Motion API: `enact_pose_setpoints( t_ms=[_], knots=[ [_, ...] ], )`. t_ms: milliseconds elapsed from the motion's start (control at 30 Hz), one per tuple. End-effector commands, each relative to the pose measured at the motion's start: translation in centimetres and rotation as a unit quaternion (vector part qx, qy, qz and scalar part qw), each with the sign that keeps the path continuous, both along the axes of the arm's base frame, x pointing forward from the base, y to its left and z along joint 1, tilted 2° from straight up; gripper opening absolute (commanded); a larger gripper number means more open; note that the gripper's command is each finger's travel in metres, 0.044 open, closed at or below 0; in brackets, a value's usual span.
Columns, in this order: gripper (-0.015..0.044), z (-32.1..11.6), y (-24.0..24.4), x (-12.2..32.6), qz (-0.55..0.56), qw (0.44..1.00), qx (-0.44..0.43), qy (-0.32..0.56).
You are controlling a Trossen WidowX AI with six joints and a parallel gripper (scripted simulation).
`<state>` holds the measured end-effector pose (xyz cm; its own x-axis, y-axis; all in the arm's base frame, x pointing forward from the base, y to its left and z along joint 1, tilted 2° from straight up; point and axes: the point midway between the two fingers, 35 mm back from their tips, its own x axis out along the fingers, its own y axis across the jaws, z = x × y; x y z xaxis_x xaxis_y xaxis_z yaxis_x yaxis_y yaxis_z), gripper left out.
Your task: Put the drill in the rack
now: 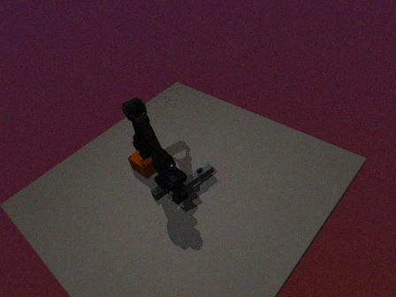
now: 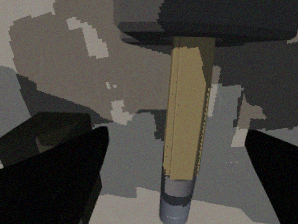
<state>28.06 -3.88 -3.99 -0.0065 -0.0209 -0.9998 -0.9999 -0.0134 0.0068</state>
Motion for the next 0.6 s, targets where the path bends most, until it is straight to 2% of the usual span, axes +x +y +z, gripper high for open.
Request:
enact_pose_setpoints(
  t_ms=[0,333,567],
  knots=[
    [0.0335,0.01,-0.01,0.0,0.0,1.0,0.0,0.0],
    [0.0072,0.01,-0.01,0.0,0.0,1.0,0.0,0.0],
    [0.0026,0.01,-0.01,0.0,0.0,1.0,0.0,0.0]
  ],
)
